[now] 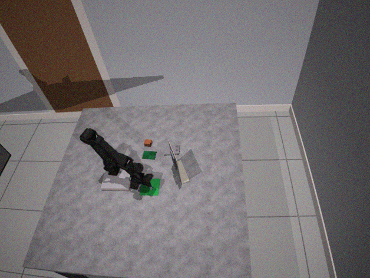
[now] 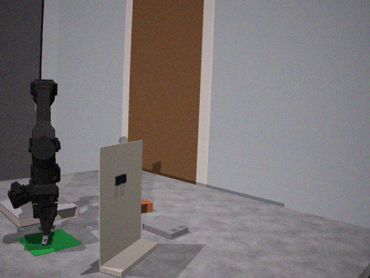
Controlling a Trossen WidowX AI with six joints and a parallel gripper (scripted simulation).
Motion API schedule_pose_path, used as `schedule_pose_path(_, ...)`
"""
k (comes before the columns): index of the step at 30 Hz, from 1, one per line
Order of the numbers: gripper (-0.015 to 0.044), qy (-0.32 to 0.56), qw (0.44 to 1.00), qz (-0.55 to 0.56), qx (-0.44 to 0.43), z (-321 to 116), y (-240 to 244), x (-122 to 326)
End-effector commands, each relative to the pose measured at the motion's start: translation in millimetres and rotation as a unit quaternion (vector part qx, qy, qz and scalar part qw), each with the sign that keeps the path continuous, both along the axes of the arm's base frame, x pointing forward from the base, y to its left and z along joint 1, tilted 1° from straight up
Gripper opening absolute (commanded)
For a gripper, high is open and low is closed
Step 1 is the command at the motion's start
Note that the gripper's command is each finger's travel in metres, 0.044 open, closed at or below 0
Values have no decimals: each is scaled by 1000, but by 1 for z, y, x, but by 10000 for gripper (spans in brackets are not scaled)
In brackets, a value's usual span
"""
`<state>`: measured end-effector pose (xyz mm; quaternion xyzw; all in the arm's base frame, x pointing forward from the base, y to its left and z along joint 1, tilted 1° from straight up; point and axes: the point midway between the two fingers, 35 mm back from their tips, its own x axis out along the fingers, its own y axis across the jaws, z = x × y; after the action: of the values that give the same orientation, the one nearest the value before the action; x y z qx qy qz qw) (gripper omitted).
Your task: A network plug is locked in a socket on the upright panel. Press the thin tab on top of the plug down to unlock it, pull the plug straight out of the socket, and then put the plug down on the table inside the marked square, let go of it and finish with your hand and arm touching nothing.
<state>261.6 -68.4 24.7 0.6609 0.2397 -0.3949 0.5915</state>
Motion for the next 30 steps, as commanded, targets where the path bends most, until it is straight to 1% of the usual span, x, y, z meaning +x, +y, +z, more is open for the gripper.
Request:
schedule_pose_path(1, 53, 0, 1000, 0, 0, 0, 0, 0)
schedule_pose_path(5, 156, 0, 1000, 0, 0, 0, 0, 0)
schedule_pose_path(30, 156, 2, 1000, 1, 1, 13, 5, -9)
